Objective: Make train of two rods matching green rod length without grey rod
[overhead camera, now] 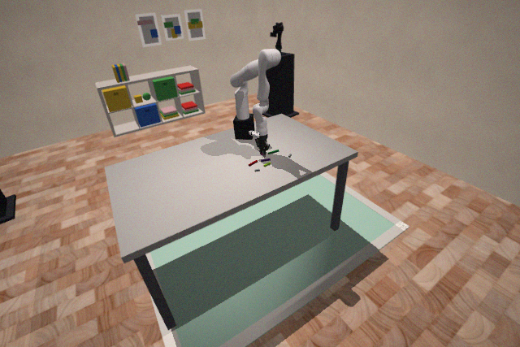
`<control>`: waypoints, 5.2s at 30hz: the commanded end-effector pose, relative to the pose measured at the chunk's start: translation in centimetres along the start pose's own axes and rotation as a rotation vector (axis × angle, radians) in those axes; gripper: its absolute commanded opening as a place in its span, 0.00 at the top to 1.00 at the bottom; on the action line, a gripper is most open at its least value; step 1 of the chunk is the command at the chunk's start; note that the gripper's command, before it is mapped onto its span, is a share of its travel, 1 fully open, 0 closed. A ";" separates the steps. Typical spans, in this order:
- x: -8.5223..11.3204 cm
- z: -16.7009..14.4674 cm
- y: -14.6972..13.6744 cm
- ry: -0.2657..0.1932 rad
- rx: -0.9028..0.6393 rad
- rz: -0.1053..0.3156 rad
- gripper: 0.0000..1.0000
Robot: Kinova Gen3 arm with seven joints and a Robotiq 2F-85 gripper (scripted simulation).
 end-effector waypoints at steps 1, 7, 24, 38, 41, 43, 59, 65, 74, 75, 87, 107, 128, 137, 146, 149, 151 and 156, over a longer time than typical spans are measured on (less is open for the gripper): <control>0.0 0.0 0.0 0.000 0.000 0.001 0.76; 0.0 0.0 0.0 0.000 0.000 0.001 0.95; 0.0 0.0 0.0 0.000 0.000 0.001 0.95; 0.0 0.0 0.0 0.000 0.000 0.001 0.95; 0.2 0.0 0.0 0.000 0.000 0.001 0.95; 0.7 0.0 0.0 0.000 0.000 0.001 0.95; 8.1 0.0 0.0 0.000 0.000 0.001 0.95; 9.5 0.0 0.0 0.000 0.000 0.001 0.95; 10.0 0.0 0.0 0.000 0.000 0.001 0.95; 10.0 0.0 0.0 0.000 0.000 0.001 0.95; 9.6 -3.6 -5.0 -0.006 0.191 0.001 0.95; 10.1 -18.8 -15.4 0.001 0.708 0.002 0.95; 9.2 -18.8 -15.4 0.001 0.709 0.001 0.95; 6.6 -18.8 -15.4 0.001 0.709 0.001 0.95; 2.8 -18.8 -15.5 0.001 0.709 0.001 0.95; 2.5 -18.8 -15.5 0.001 0.709 0.001 0.95; 2.0 -18.8 -15.5 0.001 0.709 0.001 0.95; 1.3 -18.8 -15.5 0.001 0.709 0.001 0.95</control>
Point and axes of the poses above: the point where the finger pads meet when closed, its own x axis back along the fingers, its own y axis across the jaws, z = x × y, the point moved 4 cm from there along x, back along the fingers, and after that the axes turned 11 degrees about x, right-handed, at the moved point
